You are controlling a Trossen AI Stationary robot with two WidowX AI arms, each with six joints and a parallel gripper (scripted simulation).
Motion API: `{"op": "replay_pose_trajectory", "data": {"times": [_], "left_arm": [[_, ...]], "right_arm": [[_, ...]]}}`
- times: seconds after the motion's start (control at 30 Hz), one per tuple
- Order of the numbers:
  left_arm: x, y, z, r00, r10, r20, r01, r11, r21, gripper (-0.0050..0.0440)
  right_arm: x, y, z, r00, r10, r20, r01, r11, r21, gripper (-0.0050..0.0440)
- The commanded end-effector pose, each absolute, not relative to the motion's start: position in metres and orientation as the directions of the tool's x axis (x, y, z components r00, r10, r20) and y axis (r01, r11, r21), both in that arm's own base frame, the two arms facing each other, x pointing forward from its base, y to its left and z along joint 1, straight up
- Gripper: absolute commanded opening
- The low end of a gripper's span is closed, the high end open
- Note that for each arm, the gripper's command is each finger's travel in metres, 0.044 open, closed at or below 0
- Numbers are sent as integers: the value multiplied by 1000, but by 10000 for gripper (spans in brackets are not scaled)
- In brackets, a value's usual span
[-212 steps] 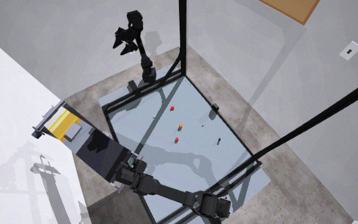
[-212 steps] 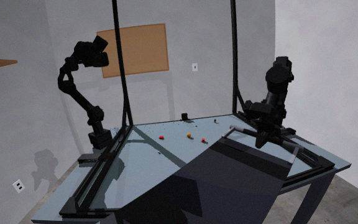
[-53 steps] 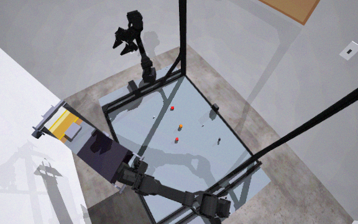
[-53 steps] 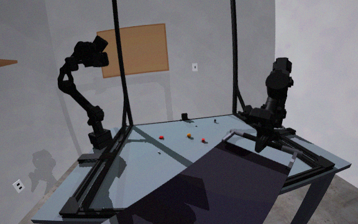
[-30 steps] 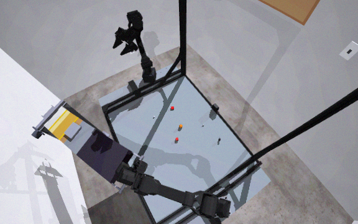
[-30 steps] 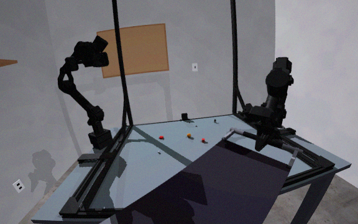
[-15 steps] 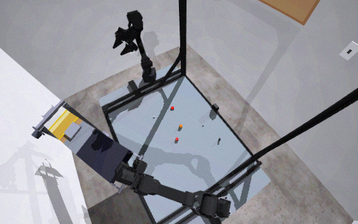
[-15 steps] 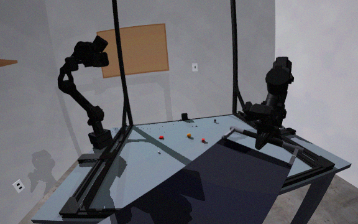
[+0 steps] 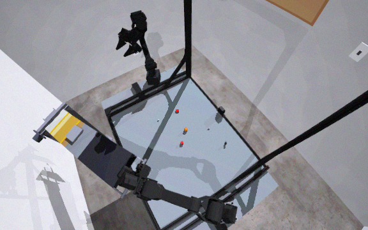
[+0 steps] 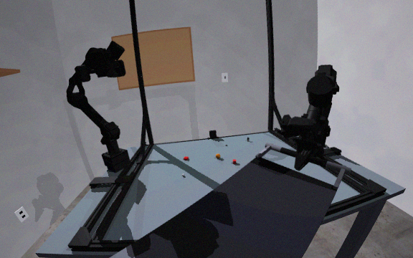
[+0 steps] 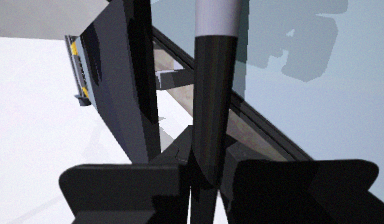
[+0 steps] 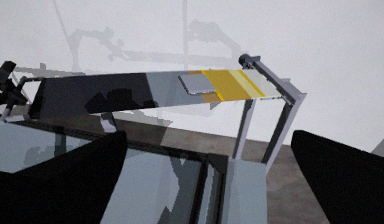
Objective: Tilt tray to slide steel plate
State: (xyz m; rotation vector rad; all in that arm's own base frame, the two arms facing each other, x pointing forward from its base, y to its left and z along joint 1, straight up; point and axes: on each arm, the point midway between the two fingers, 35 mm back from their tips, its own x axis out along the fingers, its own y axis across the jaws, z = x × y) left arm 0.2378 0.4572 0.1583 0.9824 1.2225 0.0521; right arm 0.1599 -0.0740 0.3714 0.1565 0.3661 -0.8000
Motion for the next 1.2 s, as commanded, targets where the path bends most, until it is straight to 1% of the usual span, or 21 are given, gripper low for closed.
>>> {"op": "replay_pose_trajectory", "data": {"times": [0.0,0.97,1.0,1.03,1.07,1.17], "left_arm": [[239,460,182,410,550,-727,435,583,686,0],[242,463,201,423,567,-707,423,567,707,0],[240,460,185,423,567,-706,422,566,708,0],[240,460,185,420,563,-711,425,570,703,0],[238,458,173,420,564,-711,425,570,703,0],[234,452,123,404,541,-738,441,591,675,0]], "right_arm": [[160,-74,372,637,-672,-376,726,688,0,440],[160,-74,372,637,-672,-376,726,688,0,440],[160,-74,372,637,-672,-376,726,688,0,440],[160,-74,372,637,-672,-376,726,688,0,440],[160,-74,372,637,-672,-376,726,688,0,440],[160,-74,372,637,-672,-376,726,688,0,440]]}}
